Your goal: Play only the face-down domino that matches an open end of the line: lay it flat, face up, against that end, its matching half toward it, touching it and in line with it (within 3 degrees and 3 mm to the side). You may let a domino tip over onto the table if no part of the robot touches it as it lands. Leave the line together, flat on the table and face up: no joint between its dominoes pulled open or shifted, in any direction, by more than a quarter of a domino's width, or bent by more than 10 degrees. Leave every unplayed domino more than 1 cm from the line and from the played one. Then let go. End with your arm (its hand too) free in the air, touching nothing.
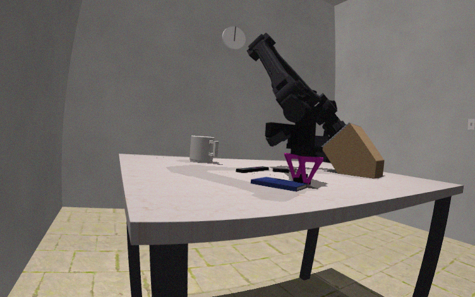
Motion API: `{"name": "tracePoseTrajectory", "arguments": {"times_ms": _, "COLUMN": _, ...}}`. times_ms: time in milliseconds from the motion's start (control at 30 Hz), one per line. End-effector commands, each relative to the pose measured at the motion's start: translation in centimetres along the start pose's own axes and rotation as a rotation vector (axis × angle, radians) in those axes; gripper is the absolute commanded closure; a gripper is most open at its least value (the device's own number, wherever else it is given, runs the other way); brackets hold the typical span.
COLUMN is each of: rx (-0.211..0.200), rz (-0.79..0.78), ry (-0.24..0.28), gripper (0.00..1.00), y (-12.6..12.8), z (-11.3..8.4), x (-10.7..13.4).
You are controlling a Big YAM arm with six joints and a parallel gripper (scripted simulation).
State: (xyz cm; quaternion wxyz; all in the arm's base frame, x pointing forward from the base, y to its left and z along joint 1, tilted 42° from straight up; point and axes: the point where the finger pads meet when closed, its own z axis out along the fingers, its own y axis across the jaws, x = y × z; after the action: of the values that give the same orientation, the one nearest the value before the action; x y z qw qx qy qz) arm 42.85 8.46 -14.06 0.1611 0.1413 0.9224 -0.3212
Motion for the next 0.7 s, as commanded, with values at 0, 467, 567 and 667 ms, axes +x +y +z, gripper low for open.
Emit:
{"name": "tracePoseTrajectory", "arguments": {"times_ms": 0, "rx": -0.021, "rz": 0.009, "ry": -0.025, "gripper": 0.27, "y": 1.1, "z": -0.5, "x": -1.2}}
{"name": "tracePoseTrajectory", "arguments": {"times_ms": 467, "rx": -0.014, "rz": 0.002, "ry": -0.017, "gripper": 0.27, "y": 0.7, "z": -0.4, "x": -0.6}}
{"name": "tracePoseTrajectory", "arguments": {"times_ms": 567, "rx": -0.021, "rz": 0.006, "ry": -0.025, "gripper": 0.27, "y": 1.1, "z": -0.5, "x": -1.0}}
{"name": "tracePoseTrajectory", "arguments": {"times_ms": 667, "rx": -0.028, "rz": 0.009, "ry": -0.034, "gripper": 0.27, "y": 1.6, "z": -0.7, "x": -1.4}}
